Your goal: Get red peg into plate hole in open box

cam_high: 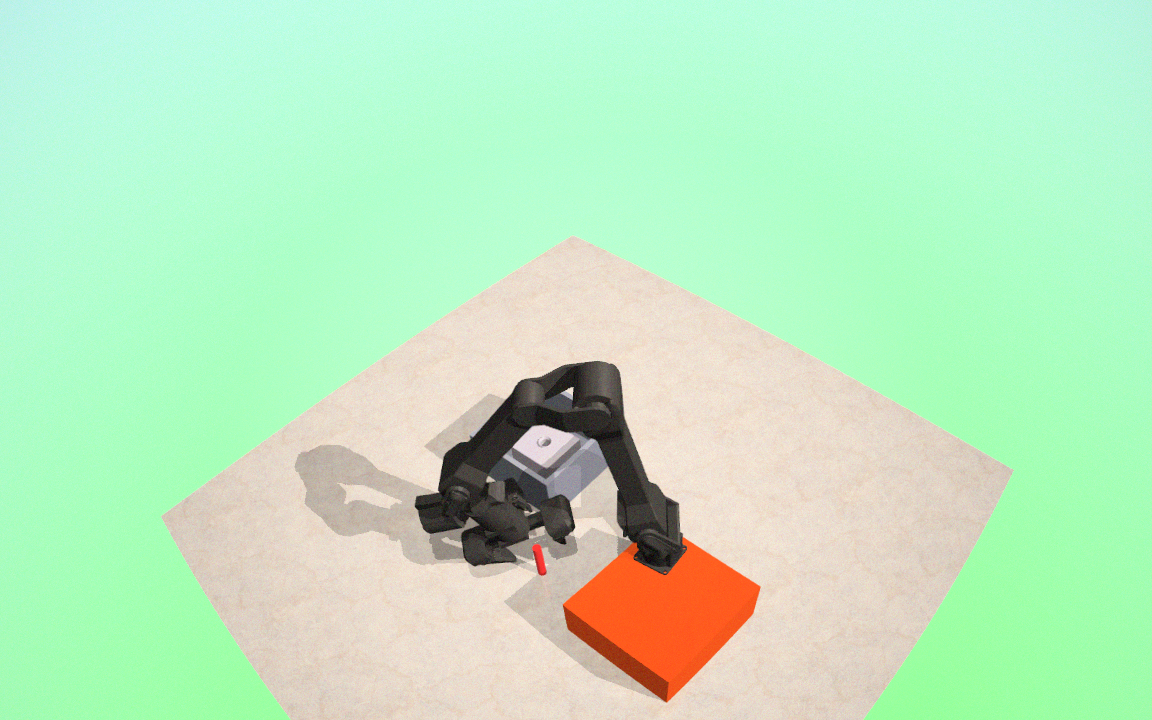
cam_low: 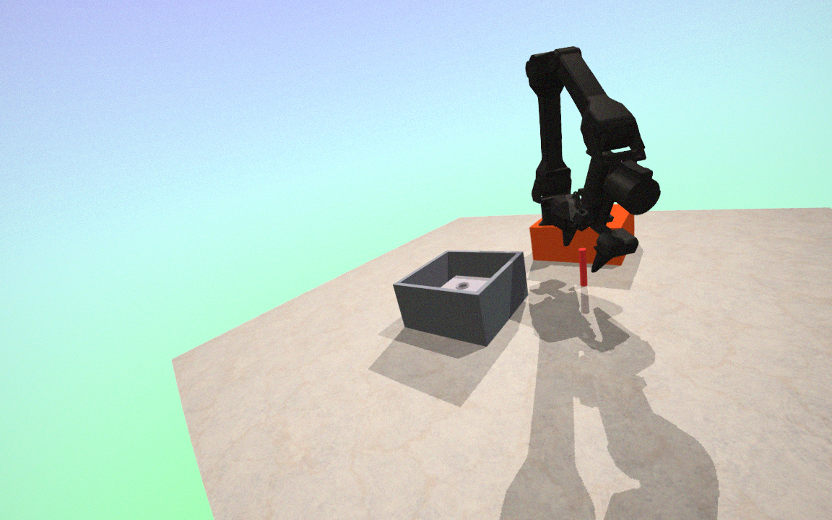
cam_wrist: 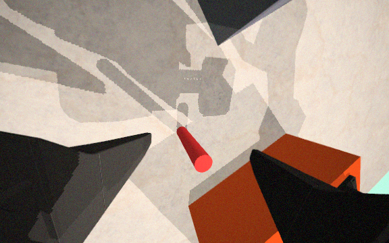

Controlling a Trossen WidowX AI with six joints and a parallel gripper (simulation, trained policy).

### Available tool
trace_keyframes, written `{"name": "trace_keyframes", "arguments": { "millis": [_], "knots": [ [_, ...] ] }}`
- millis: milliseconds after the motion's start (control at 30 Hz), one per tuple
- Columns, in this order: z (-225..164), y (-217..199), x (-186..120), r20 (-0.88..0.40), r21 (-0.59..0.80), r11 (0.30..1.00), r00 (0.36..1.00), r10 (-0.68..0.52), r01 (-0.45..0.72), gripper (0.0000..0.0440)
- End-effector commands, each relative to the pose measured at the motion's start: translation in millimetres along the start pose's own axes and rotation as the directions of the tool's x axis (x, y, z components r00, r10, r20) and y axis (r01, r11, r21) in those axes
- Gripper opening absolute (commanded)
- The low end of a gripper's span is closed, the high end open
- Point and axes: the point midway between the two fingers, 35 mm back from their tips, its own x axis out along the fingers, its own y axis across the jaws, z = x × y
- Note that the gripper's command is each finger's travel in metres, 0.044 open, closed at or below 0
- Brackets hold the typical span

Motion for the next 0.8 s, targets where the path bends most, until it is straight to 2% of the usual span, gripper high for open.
{"name": "trace_keyframes", "arguments": {
  "millis": [0, 100, 167, 633, 700, 767],
  "knots": [
    [-1, 2, 14, 0.011, -0.008, 1.000, 1.000, 0.009, -0.008, 0.0440],
    [-1, 4, 24, 0.015, -0.014, 1.000, 1.000, 0.016, -0.016, 0.0435],
    [-2, 4, 30, 0.014, -0.017, 1.000, 1.000, 0.016, -0.016, 0.0411],
    [-10, 0, 57, -0.019, -0.027, 0.999, 0.999, -0.031, 0.031, 0.0052],
    [-11, -3, 58, -0.022, -0.029, 0.998, 0.998, -0.051, 0.051, 0.0014],
    [-4, -3, 53, 0.000, -0.032, 0.998, 0.999, -0.051, 0.051, 0.0002]
  ]
}}
